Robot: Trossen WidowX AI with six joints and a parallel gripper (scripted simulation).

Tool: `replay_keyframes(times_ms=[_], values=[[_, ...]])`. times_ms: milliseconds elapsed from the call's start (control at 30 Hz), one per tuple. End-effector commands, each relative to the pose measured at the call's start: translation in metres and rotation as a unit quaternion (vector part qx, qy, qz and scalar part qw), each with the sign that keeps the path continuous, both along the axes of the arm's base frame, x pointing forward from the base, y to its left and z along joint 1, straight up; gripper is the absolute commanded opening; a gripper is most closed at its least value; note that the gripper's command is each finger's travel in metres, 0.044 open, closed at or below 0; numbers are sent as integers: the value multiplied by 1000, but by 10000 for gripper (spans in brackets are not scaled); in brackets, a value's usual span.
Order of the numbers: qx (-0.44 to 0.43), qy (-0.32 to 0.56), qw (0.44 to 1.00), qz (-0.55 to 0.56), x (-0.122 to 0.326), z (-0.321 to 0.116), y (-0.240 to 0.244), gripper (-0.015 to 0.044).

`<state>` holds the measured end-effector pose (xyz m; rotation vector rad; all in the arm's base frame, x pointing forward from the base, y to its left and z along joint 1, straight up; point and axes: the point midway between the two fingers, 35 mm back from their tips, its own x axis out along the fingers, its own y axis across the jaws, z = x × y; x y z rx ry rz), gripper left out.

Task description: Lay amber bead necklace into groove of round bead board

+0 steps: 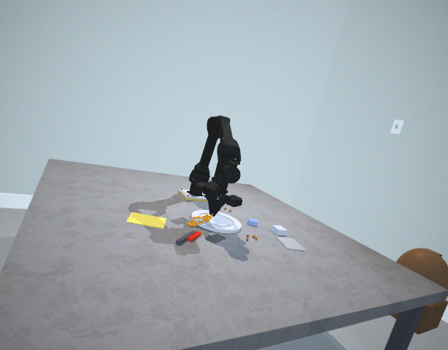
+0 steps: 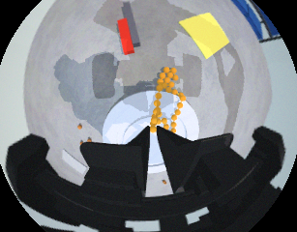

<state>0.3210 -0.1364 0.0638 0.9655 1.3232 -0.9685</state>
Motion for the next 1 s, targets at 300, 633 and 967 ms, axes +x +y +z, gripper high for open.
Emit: replay_keyframes(times_ms=[300,633,967], values=[[1,-6,1000,-1,-1,-6,12,0],[1,-6,1000,-1,0,-20,12,0],[1,-6,1000,-1,0,-20,12,0]])
